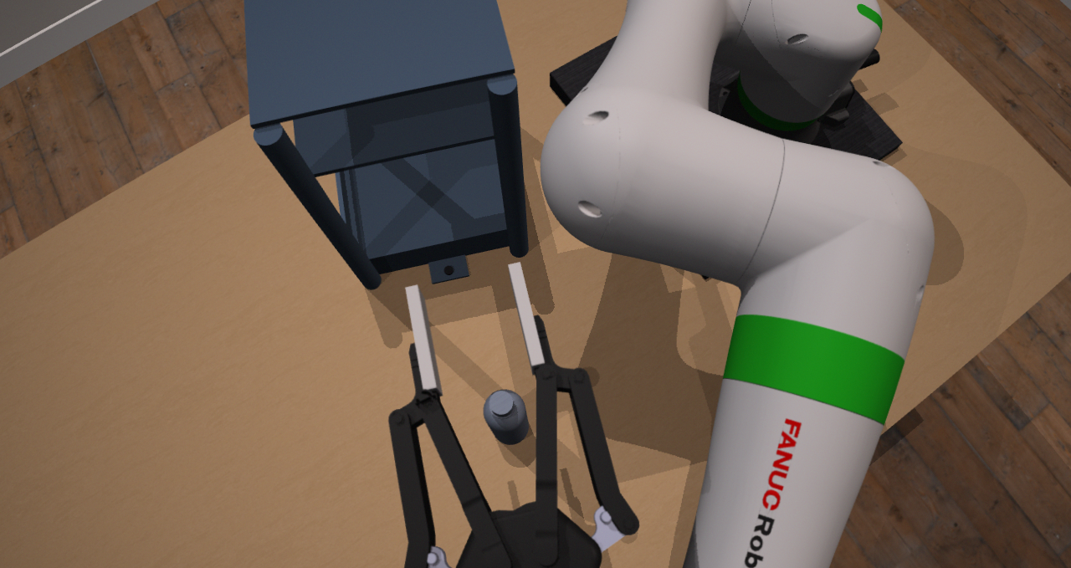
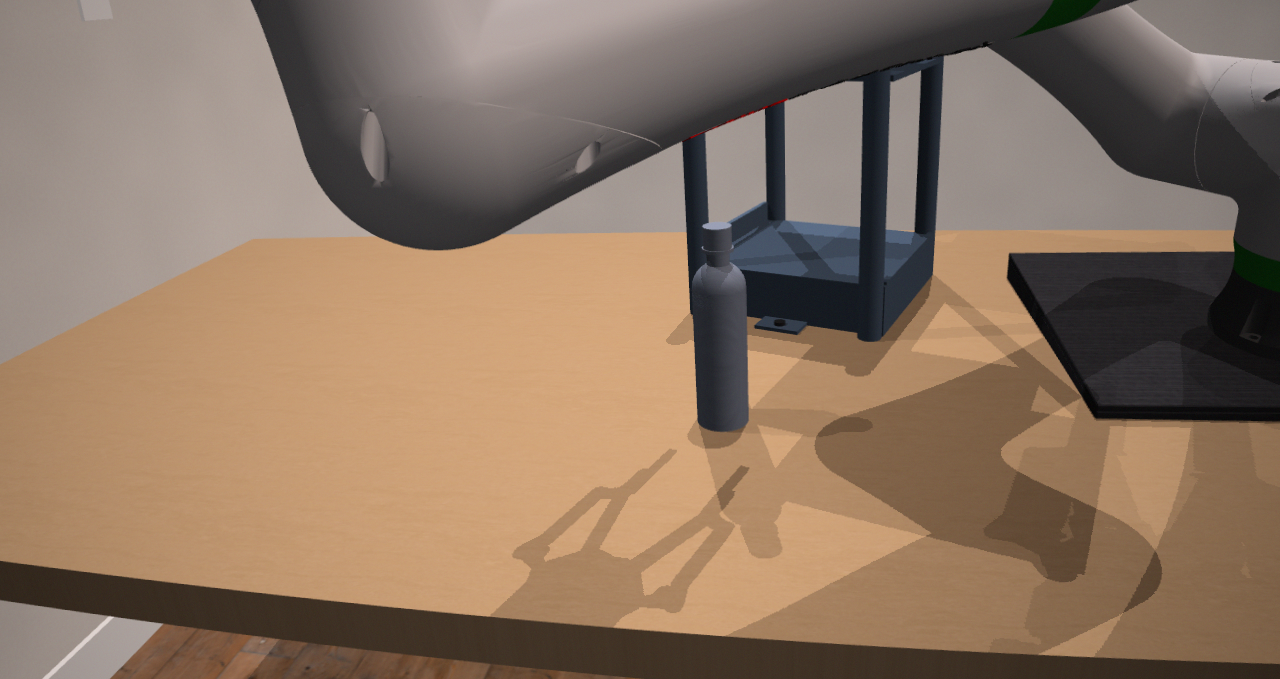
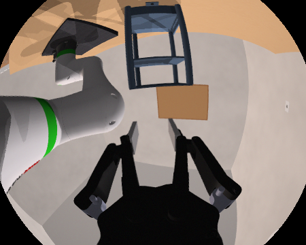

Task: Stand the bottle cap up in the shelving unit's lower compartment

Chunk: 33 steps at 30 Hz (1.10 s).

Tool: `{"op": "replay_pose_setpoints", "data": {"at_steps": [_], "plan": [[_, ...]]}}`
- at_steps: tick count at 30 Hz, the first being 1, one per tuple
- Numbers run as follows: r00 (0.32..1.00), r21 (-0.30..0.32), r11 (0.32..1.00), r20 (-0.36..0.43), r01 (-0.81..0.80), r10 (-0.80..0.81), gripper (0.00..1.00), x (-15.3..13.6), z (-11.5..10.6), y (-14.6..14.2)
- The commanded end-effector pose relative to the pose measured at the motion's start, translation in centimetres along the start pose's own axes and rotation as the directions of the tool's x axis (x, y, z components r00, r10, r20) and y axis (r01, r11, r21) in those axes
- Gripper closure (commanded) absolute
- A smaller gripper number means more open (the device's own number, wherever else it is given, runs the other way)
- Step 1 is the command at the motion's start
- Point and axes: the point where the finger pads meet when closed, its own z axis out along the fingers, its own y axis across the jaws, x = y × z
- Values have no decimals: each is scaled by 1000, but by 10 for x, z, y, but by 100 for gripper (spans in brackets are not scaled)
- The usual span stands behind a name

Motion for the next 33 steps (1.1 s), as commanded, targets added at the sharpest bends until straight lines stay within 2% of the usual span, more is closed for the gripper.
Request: {"op": "replay_pose_setpoints", "data": {"at_steps": [1,33], "plan": [[1000,5,1000,3,5,-5,62,-1,-1,0],[1000,5,1000,3,5,-5,62,6,-1,0]]}}
